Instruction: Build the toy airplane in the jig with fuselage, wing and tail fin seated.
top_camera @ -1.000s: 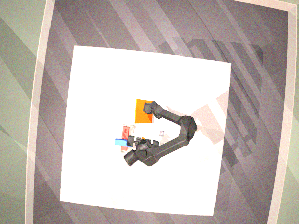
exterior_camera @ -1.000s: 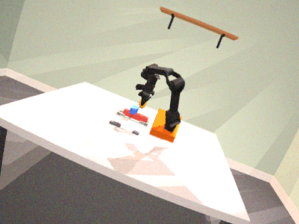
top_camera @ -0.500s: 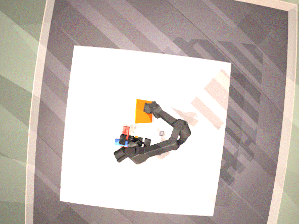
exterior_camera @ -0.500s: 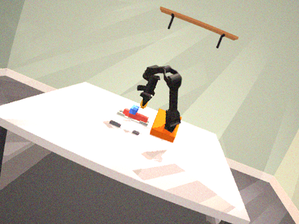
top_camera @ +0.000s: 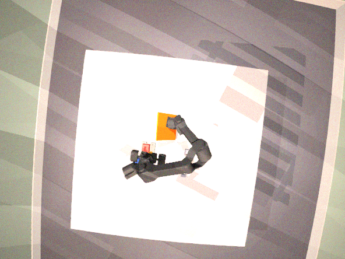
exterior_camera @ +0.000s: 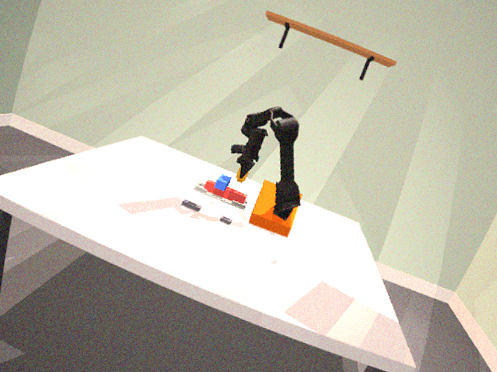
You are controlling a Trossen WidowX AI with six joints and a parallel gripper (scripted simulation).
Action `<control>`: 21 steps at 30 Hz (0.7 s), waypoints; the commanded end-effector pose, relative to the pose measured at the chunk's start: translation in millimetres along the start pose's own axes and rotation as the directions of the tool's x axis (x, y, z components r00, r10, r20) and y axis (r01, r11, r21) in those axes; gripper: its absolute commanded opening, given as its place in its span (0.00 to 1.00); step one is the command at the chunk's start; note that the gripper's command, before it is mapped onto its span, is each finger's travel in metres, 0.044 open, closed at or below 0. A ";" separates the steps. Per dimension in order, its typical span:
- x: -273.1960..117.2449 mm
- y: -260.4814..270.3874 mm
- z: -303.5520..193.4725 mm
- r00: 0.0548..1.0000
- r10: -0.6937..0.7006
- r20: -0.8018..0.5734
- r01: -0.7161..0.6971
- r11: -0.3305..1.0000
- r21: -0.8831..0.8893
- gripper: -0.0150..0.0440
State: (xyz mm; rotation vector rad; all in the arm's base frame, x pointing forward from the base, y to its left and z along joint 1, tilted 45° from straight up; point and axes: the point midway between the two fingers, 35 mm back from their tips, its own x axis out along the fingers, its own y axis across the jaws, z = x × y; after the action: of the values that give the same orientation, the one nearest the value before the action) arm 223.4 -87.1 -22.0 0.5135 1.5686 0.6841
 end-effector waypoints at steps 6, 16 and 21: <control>10.8 -27.3 -8.5 1.000 0.004 -0.006 -0.004 1.000 -0.025 0.25; 21.2 -46.7 -17.3 1.000 0.013 -0.010 -0.013 0.999 -0.043 0.30; 21.3 -46.7 -17.3 1.000 0.013 -0.010 -0.013 0.999 -0.043 0.37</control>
State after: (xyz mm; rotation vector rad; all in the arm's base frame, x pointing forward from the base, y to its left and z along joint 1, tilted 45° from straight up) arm 207.2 -106.9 -67.2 0.4996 1.5571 0.7272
